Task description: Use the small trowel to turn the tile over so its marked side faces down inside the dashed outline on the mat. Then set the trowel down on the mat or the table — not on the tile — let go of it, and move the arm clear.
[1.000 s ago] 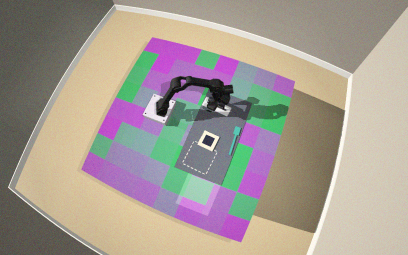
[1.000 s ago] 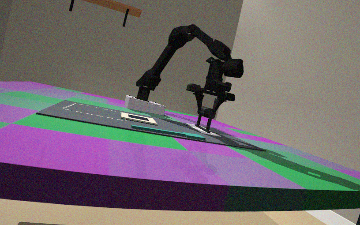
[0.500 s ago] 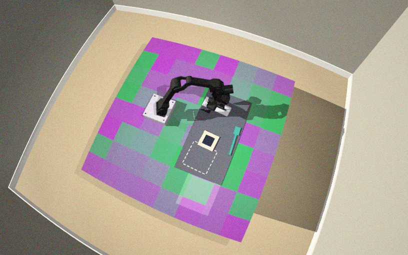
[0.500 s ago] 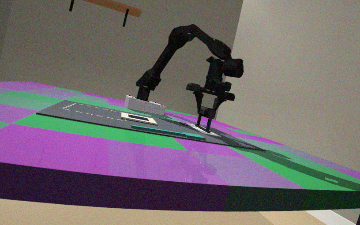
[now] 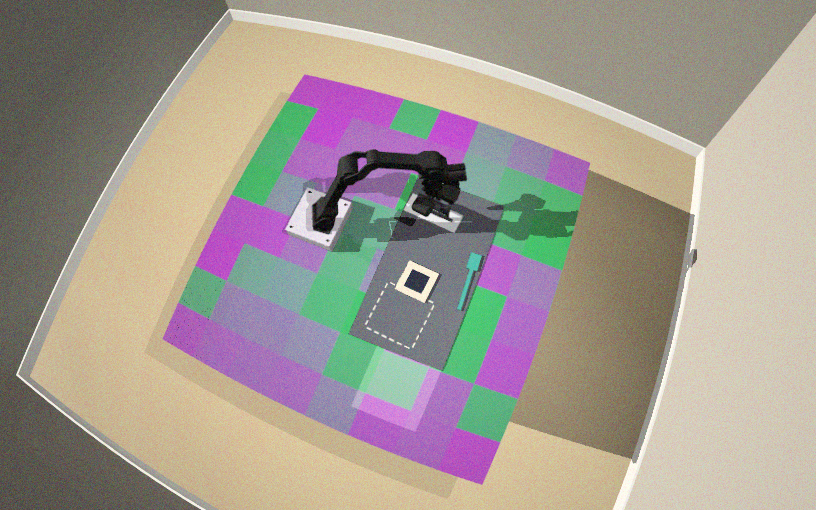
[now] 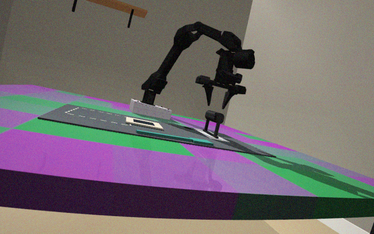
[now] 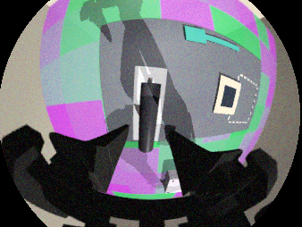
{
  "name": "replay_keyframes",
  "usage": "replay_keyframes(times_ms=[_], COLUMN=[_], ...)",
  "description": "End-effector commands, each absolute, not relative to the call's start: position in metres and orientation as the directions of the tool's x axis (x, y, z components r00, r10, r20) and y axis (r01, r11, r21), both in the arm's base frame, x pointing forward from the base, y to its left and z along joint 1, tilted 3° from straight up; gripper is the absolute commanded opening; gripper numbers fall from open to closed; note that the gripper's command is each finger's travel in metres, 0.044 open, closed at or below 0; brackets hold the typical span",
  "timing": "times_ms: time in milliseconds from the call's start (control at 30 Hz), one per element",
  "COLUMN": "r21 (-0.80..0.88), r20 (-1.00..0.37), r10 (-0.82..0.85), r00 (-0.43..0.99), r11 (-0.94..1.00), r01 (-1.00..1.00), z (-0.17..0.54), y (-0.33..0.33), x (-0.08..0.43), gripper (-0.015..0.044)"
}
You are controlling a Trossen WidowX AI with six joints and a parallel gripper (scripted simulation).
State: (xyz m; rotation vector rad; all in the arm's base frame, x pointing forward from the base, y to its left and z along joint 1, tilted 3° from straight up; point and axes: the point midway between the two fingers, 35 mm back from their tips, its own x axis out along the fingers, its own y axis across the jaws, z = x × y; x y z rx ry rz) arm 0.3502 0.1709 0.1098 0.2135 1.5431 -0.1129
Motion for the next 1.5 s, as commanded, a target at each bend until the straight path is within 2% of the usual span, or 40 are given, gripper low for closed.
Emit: replay_keyframes(times_ms=[0, 833, 1000, 1467], r21=[0.066, 0.066, 0.066, 0.066], r20=[-0.998, -0.998, -0.998, -0.998], r10=[0.062, 0.062, 0.062, 0.062], r00=[0.030, 0.030, 0.030, 0.030], r11=[0.977, 0.986, 0.986, 0.986], r01=[0.201, 0.155, 0.155, 0.155], z=[0.105, 0.068, 0.068, 0.068], y=[0.172, 0.175, 0.175, 0.175], x=[0.351, 0.351, 0.351, 0.351], gripper=[0.0270, 0.0270, 0.0139, 0.0130])
